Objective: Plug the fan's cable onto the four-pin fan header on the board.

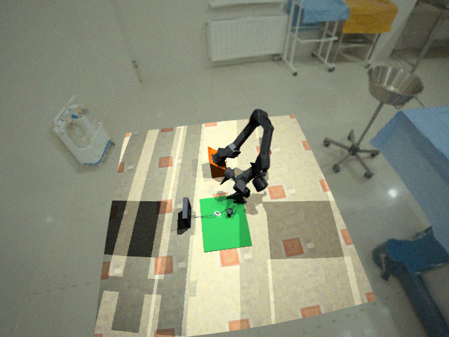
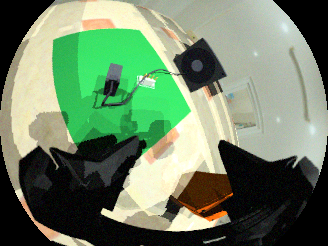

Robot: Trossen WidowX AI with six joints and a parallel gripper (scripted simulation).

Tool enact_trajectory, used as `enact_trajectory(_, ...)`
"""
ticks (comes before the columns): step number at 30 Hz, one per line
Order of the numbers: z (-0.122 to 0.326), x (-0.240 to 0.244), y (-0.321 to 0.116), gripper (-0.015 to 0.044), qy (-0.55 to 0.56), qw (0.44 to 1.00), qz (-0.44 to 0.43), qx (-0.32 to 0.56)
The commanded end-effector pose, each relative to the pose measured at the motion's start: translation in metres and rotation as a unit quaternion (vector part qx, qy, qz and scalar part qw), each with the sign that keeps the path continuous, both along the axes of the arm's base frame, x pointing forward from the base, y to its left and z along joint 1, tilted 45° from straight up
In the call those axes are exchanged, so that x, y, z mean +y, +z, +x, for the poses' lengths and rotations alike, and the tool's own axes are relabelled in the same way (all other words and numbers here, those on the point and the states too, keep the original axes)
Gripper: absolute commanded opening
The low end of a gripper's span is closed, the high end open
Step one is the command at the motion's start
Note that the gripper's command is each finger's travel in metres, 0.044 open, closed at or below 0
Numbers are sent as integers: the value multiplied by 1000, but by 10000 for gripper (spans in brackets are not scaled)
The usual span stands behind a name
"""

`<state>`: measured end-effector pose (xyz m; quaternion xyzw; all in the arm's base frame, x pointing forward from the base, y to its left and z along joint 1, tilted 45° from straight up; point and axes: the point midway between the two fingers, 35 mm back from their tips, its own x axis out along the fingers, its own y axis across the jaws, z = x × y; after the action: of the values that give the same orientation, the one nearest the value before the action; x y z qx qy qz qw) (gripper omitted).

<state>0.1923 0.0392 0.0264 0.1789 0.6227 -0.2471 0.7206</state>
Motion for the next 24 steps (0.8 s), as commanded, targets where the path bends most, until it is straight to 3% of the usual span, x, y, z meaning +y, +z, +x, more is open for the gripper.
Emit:
enact_trajectory(1, 1, 0, 2, 440, 14, 999, 26, 28)
enact_trajectory(24, 5, -4, 18, 440, 73, 969, 210, 104)
